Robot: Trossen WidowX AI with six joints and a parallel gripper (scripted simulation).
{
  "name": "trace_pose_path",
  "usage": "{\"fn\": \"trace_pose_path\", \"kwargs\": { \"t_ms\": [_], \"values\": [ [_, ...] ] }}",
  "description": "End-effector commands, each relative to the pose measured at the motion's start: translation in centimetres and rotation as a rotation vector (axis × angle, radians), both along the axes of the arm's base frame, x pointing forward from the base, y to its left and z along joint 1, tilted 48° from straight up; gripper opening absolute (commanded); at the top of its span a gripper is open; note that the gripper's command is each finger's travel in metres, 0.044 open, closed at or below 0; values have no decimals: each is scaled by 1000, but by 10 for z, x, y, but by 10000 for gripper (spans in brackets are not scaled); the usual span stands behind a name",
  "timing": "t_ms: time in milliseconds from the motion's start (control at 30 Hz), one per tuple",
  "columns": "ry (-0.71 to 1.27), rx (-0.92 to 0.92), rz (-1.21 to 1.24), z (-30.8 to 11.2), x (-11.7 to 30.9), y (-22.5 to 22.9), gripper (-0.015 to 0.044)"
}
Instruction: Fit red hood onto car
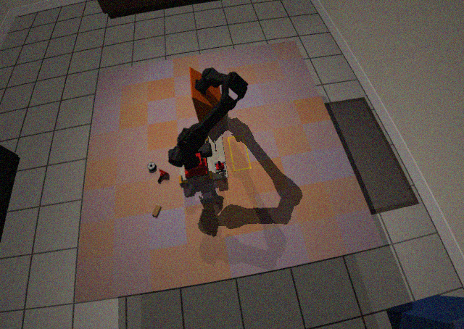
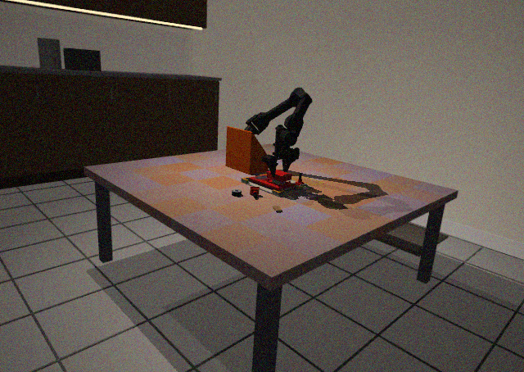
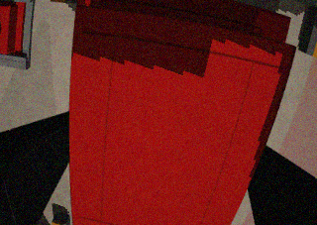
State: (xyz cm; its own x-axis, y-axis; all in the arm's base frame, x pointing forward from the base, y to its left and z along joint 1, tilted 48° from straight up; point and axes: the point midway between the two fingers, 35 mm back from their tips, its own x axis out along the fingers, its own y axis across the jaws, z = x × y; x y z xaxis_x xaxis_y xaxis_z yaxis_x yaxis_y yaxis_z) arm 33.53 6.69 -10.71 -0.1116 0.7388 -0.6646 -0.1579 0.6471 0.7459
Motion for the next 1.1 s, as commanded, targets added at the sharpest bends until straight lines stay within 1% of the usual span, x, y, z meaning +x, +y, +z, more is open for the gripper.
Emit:
{"fn": "trace_pose_path", "kwargs": {
  "t_ms": [0, 1067],
  "values": [
    [3, 2, -4, -1, 0, 1, 0],
    [3, 2, -4, -8, -1, 9, 0]
  ]
}}
